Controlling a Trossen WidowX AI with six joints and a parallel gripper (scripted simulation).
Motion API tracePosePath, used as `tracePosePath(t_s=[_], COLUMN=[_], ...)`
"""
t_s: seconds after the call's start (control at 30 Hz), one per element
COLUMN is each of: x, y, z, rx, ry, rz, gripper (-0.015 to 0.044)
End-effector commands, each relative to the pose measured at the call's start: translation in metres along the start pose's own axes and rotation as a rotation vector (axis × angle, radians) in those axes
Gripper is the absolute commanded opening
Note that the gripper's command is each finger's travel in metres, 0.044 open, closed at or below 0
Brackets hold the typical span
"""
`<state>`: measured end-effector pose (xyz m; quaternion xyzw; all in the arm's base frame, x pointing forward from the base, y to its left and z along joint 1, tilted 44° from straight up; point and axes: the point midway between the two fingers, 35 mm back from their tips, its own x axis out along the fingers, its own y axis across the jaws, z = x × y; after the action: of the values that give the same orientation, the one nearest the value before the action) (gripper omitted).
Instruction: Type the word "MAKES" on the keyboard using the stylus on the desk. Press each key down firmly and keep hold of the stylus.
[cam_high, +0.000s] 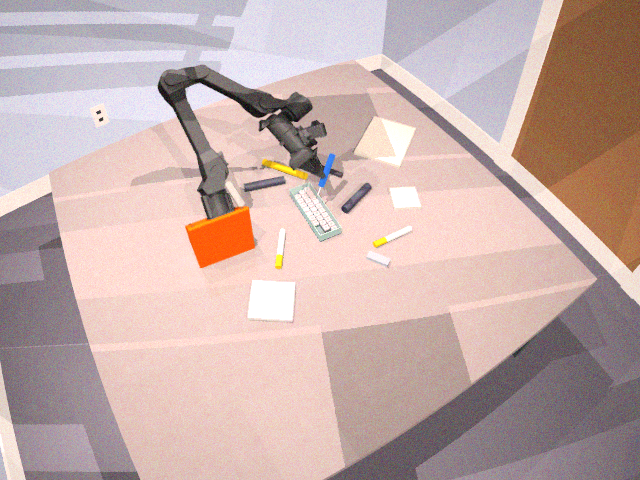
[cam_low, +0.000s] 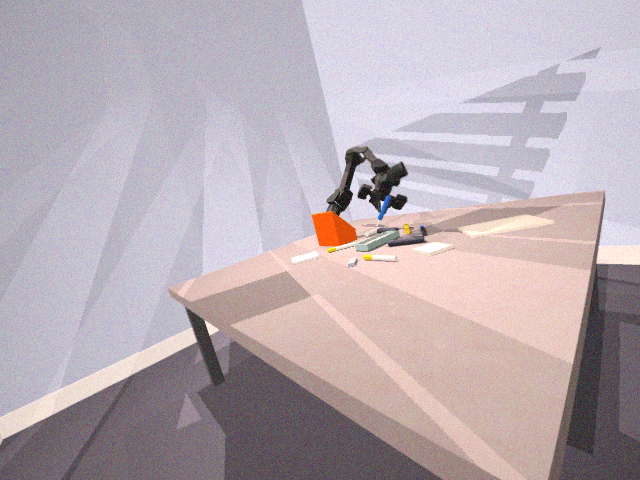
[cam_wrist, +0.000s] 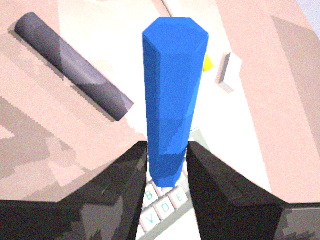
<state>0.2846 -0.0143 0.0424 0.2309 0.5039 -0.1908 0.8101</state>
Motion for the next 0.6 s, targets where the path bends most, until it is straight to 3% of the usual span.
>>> tracePosePath(t_s=[0.0,0.57], x=[-0.008,-0.041], y=[0.005,0.023], z=[-0.004,-0.021], rx=[0.052,0.287], ry=[-0.055,-0.232], rz=[0.032,0.242], gripper=[0.0000,0.0000])
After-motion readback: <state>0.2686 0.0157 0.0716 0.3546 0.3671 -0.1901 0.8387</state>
